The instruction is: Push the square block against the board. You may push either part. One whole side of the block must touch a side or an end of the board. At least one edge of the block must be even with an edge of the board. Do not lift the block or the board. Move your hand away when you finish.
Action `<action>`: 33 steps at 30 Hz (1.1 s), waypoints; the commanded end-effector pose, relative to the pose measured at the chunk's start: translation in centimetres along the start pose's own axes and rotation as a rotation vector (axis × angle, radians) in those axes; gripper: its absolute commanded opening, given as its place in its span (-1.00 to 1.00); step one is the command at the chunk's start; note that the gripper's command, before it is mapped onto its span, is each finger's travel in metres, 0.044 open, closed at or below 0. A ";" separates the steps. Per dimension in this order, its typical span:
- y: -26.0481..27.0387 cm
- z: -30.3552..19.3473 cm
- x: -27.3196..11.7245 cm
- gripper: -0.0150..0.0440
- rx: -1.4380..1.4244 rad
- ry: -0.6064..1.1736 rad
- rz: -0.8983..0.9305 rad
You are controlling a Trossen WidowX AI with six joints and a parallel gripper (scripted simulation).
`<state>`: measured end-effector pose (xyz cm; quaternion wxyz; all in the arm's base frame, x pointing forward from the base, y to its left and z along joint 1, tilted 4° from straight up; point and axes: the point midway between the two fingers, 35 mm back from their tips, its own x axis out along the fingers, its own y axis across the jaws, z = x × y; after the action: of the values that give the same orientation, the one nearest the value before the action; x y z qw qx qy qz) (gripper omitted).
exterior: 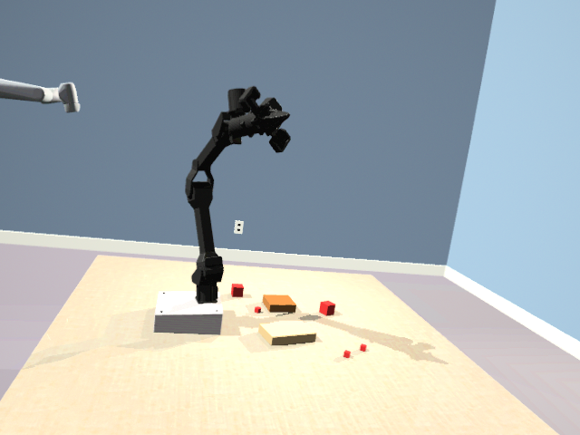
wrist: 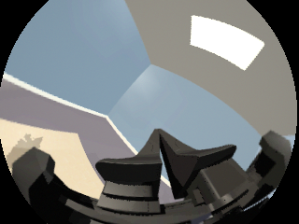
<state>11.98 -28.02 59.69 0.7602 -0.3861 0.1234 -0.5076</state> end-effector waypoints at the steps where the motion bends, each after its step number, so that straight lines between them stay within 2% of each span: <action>1: 3.7 -0.4 1.7 -0.49 0.026 0.006 0.109; 8: 9.5 -0.1 3.0 -0.49 0.106 0.018 0.262; 18: 21.2 0.8 3.8 -0.49 0.085 0.019 0.571; 25: 29.5 1.8 2.1 -0.49 0.046 0.014 0.788; 33: 38.2 3.0 -2.1 -0.49 -0.036 -0.006 1.030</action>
<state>37.25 -19.75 36.33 0.9083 -0.2876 0.2850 -0.1047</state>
